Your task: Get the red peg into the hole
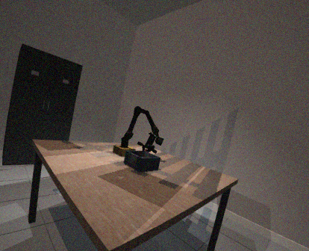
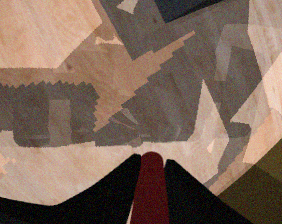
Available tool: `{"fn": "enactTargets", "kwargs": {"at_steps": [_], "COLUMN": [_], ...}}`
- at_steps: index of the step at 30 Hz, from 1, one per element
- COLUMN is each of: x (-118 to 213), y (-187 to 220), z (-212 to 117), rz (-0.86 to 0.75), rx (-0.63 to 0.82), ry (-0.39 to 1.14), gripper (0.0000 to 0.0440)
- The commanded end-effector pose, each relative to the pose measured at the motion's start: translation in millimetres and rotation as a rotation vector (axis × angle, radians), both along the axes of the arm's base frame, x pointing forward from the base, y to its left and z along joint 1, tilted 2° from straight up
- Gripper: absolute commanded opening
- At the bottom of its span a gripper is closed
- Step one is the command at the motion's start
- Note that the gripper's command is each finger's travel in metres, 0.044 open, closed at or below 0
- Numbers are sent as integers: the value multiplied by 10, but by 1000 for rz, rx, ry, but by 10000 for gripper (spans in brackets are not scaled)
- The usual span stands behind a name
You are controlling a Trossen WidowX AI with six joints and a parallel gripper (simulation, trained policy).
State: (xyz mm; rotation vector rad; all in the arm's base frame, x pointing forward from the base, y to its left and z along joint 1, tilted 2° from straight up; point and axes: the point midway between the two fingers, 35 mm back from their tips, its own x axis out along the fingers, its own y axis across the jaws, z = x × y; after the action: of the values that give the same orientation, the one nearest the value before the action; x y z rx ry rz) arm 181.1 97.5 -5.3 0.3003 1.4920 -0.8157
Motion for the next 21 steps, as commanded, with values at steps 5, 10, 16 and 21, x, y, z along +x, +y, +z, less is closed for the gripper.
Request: {"fn": "enactTargets", "kwargs": {"at_steps": [5,10,16,21], "x": [160,288,458,595], "y": [-75,-138,-249,-401], "z": [318,551,807,936], "rz": [5,-9,-54,-109], "rx": [-25,-38,-55,-68], "ry": [-56,-97,-149,-187], "gripper": [0,0,0,0]}}
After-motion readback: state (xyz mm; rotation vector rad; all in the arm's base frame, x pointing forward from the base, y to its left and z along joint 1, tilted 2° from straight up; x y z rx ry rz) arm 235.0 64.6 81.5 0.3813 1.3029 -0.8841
